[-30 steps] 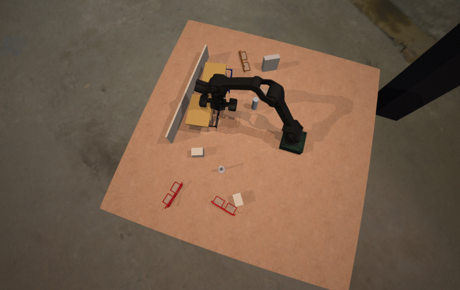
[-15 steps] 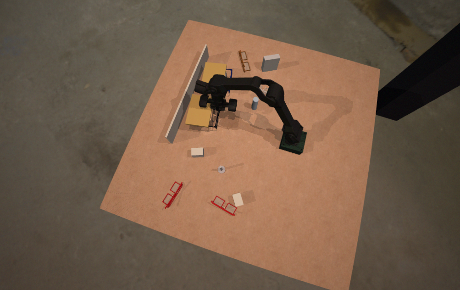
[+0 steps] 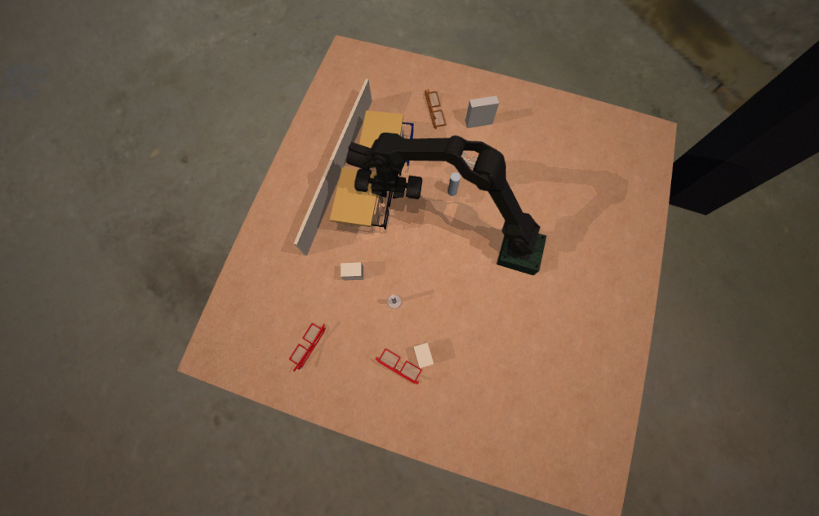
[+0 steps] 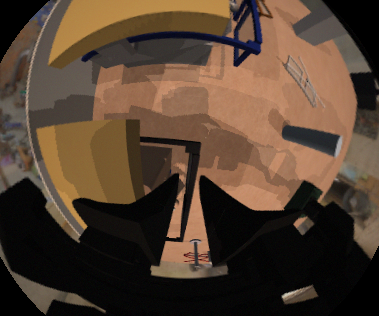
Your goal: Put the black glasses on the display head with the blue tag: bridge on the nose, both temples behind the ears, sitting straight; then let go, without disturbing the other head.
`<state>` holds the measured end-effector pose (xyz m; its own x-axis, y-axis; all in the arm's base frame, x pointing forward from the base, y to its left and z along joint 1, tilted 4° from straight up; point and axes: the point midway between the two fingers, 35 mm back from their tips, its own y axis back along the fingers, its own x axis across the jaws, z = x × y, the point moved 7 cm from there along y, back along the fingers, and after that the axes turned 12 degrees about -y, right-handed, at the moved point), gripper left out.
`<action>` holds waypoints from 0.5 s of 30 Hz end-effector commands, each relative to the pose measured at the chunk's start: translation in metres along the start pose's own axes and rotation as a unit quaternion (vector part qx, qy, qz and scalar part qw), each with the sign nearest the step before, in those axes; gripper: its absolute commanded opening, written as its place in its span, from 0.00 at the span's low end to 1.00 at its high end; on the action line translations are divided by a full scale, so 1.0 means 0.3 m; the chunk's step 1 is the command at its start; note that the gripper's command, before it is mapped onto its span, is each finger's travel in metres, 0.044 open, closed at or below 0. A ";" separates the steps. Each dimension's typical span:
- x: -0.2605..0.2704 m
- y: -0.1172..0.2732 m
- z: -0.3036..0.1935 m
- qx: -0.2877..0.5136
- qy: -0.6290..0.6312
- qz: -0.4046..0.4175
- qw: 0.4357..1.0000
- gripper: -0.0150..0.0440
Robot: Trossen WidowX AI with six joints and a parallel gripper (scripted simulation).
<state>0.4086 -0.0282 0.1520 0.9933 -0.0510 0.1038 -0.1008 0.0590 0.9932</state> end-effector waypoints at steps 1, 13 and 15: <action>0.000 0.001 0.000 0.000 0.000 0.000 1.000 0.44; -0.013 0.108 0.004 -0.003 -0.002 -0.006 1.000 0.44; -0.042 0.116 0.010 -0.003 -0.002 -0.007 1.000 0.44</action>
<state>0.4017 -0.0267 0.1848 0.9938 -0.0517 0.0986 -0.0955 0.0595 0.9937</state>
